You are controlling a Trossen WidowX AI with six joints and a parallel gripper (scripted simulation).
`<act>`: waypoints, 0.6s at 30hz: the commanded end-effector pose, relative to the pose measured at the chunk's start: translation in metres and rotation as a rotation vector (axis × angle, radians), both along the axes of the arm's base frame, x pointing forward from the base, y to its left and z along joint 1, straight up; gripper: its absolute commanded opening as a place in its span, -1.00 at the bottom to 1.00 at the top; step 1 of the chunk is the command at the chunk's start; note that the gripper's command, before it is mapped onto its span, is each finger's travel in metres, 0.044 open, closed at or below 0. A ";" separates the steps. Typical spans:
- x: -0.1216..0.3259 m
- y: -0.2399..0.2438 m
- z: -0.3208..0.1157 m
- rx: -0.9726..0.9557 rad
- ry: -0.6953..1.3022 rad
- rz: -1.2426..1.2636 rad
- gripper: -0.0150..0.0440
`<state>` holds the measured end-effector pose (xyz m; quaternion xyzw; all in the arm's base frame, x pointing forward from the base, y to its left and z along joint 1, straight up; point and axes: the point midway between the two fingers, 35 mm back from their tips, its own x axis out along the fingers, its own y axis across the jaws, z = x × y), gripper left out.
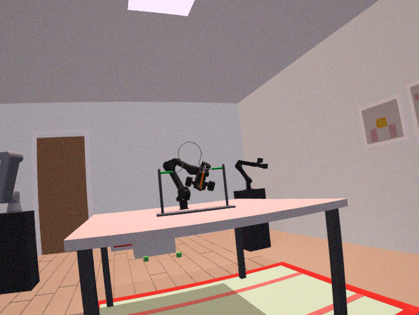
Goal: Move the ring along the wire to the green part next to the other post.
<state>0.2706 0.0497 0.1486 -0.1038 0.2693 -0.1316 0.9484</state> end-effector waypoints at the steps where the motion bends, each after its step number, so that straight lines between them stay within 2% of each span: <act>1: 0.001 0.011 -0.002 0.067 -0.005 0.002 -1.00; 18: 0.004 0.047 -0.004 0.226 -0.023 0.005 -1.00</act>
